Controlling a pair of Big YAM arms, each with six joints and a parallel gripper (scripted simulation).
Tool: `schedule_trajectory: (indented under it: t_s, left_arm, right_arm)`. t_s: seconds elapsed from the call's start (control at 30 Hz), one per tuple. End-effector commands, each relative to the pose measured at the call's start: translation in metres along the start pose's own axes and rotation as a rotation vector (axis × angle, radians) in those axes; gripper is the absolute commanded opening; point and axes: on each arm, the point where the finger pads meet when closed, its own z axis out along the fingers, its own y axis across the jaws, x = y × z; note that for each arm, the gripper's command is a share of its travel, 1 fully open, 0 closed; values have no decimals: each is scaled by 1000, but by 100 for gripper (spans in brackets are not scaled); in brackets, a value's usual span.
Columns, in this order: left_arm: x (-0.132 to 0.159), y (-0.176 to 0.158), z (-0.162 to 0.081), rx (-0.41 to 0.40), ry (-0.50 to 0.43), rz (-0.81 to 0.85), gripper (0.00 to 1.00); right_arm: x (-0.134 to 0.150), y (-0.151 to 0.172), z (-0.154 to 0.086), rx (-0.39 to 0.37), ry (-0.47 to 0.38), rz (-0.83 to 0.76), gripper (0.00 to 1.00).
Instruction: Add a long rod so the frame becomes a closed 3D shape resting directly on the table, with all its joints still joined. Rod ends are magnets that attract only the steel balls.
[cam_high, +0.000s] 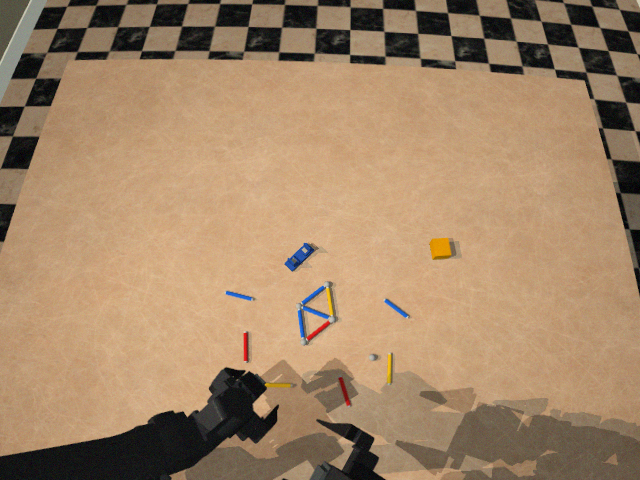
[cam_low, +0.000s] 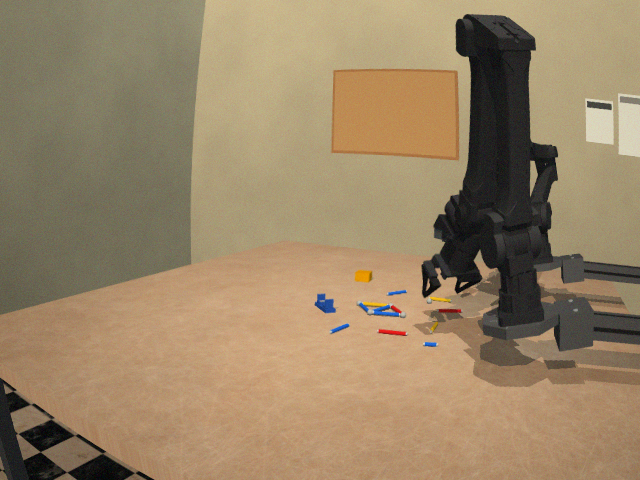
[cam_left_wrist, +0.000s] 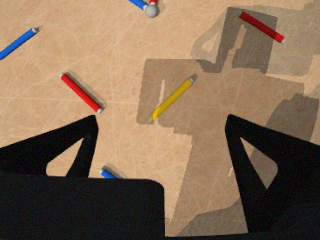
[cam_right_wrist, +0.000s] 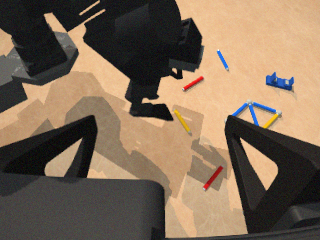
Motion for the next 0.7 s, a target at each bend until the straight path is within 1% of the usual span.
schedule_trajectory:
  t_s: [0.0, 0.13, 0.27, 0.33, 0.37, 0.53, 0.67]
  left_arm:
    - [-31, -3, 11, 32, -45, 99, 100]
    - [-34, -7, 13, 68, -45, 86, 100]
    - [-34, -11, 13, 77, -47, 86, 100]
    - [-34, -11, 13, 77, -47, 86, 100]
    - [-34, -10, 13, 75, -47, 86, 100]
    - [-34, -10, 13, 75, -47, 86, 100]
    - [-23, -7, 19, 68, 24, 208, 55]
  right_arm:
    - [-40, 9, -27, -27, -75, 26, 100]
    - [-43, 20, -34, -38, -77, 0, 100]
    - [-49, 22, -40, -41, -94, -7, 100]
    - [-49, 22, -40, -41, -94, -7, 100]
    - [-53, 22, -41, -41, -108, -12, 100]
    - [-53, 20, -40, -34, -106, -9, 100]
    - [-53, 20, -40, -34, -106, -9, 100]
